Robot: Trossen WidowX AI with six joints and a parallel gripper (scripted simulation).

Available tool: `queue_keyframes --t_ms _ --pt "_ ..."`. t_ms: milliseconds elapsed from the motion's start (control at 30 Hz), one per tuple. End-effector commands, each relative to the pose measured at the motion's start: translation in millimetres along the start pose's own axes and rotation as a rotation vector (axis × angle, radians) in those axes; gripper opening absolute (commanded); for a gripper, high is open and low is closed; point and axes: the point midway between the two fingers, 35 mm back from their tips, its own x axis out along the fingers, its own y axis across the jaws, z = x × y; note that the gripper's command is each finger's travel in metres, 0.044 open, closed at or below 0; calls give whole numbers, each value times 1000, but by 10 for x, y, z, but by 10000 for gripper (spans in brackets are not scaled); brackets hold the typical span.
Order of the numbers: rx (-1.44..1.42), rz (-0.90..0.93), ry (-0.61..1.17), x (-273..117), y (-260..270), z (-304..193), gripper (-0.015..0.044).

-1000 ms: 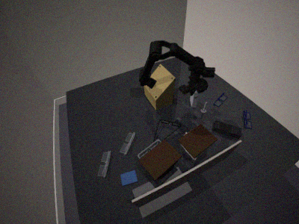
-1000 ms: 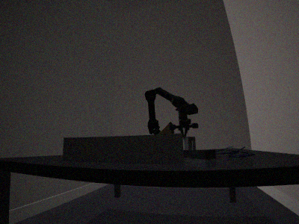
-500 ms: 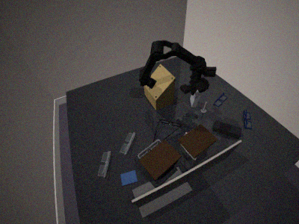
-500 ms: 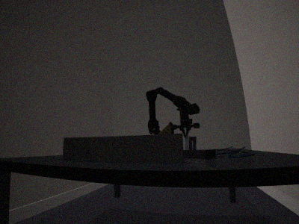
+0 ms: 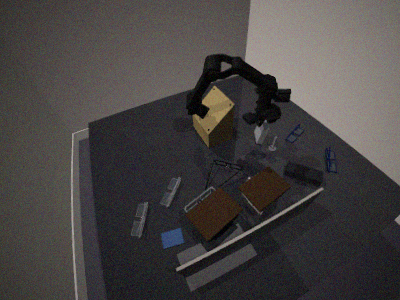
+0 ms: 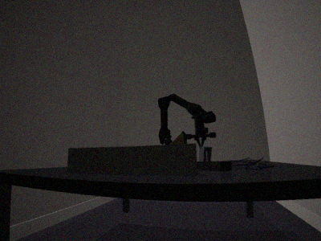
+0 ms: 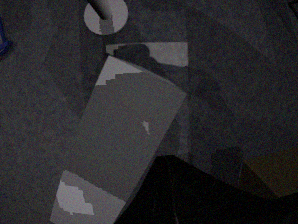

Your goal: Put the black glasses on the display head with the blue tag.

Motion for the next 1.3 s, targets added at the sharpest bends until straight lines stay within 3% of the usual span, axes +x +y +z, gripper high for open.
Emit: queue_keyframes --t_ms 0,767,1067,1200,1267 --pt "3 -4 8 27 40 -14 0" --pt "3 -3 8 30 169 -22 0" --pt "2 -6 9 -548 -307 -19 0" --pt "1 -6 9 -566 -325 -20 0" --pt "1 4 -1 -545 -260 15 52"
